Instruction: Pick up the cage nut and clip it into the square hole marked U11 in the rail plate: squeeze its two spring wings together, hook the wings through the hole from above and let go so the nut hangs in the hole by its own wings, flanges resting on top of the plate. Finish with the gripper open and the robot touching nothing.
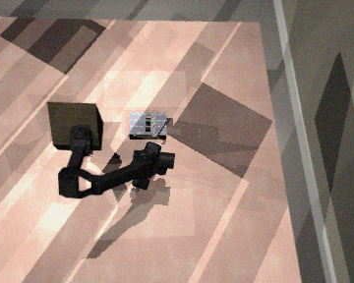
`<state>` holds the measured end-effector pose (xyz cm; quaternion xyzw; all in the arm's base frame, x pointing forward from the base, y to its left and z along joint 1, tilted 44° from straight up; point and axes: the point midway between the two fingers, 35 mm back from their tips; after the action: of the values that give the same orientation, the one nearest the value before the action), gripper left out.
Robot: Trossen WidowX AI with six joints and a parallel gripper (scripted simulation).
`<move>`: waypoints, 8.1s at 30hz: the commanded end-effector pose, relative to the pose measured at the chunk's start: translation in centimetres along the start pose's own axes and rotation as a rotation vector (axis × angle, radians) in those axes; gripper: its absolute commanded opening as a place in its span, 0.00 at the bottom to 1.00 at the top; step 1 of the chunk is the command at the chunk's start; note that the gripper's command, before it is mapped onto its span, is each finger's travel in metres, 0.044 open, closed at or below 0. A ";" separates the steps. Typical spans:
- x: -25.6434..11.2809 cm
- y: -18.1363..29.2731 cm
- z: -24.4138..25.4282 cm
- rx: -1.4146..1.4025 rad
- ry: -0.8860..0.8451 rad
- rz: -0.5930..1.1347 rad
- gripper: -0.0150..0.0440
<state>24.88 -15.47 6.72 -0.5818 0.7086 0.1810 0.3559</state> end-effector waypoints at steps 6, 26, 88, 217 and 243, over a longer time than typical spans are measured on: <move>0.0 0.0 0.0 -0.001 0.001 0.000 0.31; -6.4 -0.1 0.3 -0.004 -0.001 0.000 0.31; -8.8 4.6 22.2 -0.308 -0.011 0.011 0.31; -5.1 4.7 22.3 -0.309 -0.116 0.024 0.31; -5.0 4.7 22.2 -0.309 -0.148 0.025 0.31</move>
<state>27.33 4.00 -5.54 -0.6069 0.6527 0.3310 0.3100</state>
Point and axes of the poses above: the point midway between the two fingers, 35 mm back from their tips, its own x axis out along the fingers, its own z axis across the jaws, y = z × x, and after that the axes turned 6 degrees about -x, right-handed
